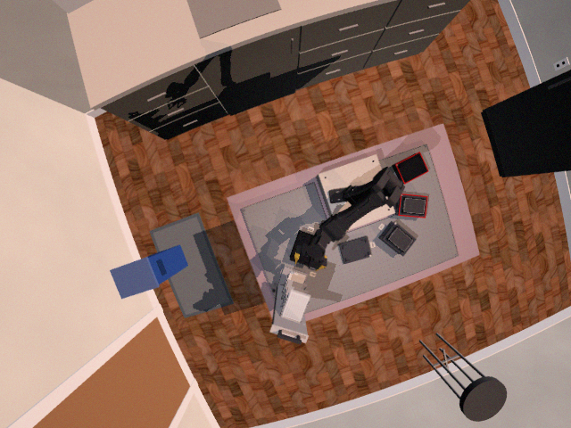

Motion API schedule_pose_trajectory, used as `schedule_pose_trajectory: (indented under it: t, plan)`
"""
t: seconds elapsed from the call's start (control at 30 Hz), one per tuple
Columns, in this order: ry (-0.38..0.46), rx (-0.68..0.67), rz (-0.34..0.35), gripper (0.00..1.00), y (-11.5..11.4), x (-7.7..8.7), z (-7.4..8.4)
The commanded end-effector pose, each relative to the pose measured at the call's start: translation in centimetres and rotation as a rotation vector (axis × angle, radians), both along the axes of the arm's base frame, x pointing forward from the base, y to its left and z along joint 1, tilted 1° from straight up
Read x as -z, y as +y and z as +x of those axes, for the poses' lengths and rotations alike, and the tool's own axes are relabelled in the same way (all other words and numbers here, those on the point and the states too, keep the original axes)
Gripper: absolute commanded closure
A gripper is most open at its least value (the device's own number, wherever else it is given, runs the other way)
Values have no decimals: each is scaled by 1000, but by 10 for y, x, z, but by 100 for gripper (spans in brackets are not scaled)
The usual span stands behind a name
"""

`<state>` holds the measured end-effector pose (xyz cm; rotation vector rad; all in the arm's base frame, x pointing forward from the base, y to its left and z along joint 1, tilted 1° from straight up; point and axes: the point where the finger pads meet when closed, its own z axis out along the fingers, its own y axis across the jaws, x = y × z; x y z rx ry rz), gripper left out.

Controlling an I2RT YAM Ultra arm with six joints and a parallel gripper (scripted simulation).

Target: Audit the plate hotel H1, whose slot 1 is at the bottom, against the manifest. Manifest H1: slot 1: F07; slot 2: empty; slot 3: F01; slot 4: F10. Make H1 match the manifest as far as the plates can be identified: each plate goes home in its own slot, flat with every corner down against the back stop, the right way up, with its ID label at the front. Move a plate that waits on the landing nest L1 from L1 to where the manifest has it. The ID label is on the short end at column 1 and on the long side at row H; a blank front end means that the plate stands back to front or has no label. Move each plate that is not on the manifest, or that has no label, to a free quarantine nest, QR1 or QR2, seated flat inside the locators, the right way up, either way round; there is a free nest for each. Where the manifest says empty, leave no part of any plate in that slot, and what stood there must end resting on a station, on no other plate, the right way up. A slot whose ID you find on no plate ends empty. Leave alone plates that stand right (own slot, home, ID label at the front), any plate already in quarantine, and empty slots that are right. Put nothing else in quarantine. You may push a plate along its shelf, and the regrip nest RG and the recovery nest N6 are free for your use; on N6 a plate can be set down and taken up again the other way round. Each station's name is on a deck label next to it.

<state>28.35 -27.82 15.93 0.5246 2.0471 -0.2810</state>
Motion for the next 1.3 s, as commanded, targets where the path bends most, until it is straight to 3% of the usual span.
schedule_pose_trajectory:
  t: [0.0,1.27]
  plan:
    - [-10,-8,-13,0,0,-3,1]
    - [-10,-8,-13,0,0,52,2]
